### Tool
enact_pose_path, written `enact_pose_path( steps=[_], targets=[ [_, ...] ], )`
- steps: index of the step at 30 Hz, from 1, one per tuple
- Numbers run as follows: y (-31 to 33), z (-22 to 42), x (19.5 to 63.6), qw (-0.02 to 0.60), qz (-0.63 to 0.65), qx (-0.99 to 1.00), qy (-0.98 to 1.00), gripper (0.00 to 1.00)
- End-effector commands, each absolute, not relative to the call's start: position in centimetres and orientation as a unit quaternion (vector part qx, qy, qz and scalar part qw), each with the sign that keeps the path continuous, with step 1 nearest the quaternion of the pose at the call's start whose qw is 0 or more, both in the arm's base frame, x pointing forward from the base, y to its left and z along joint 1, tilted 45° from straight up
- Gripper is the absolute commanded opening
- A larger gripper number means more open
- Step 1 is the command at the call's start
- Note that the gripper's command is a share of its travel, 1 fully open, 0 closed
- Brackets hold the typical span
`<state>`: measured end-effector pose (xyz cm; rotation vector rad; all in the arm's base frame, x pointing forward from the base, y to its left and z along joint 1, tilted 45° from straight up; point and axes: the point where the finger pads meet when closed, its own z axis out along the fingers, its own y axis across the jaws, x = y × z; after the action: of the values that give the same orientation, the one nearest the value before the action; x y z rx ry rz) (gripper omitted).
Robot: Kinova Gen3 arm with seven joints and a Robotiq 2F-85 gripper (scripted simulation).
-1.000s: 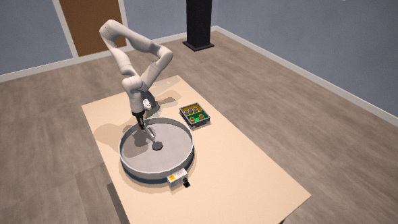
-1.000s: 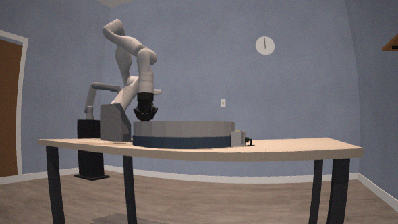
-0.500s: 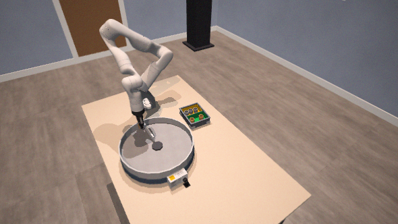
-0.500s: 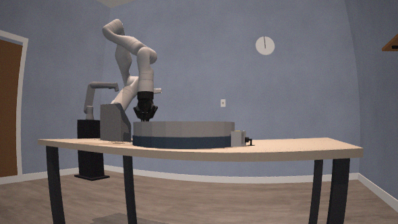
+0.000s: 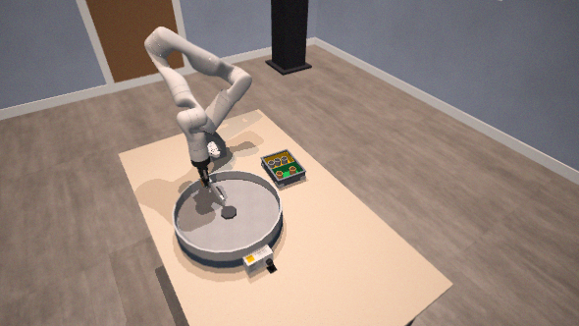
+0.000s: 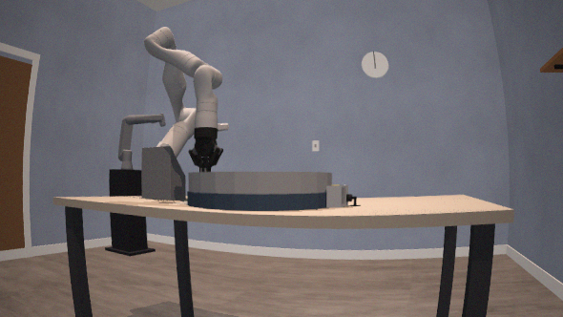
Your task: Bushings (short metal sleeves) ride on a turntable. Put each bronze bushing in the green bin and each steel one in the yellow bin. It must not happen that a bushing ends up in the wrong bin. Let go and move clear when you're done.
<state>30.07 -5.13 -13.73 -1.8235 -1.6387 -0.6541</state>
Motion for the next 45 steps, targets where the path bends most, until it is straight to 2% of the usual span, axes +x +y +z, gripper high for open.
enact_pose_path(
  steps=[1, 45],
  targets=[
    [-5.41, -13.53, 30.11, 0.297, -0.247, -0.685, -0.618, 0.00],
    [-6.26, -12.69, 30.14, 0.297, -0.247, -0.685, -0.618, 0.00]
  ],
)
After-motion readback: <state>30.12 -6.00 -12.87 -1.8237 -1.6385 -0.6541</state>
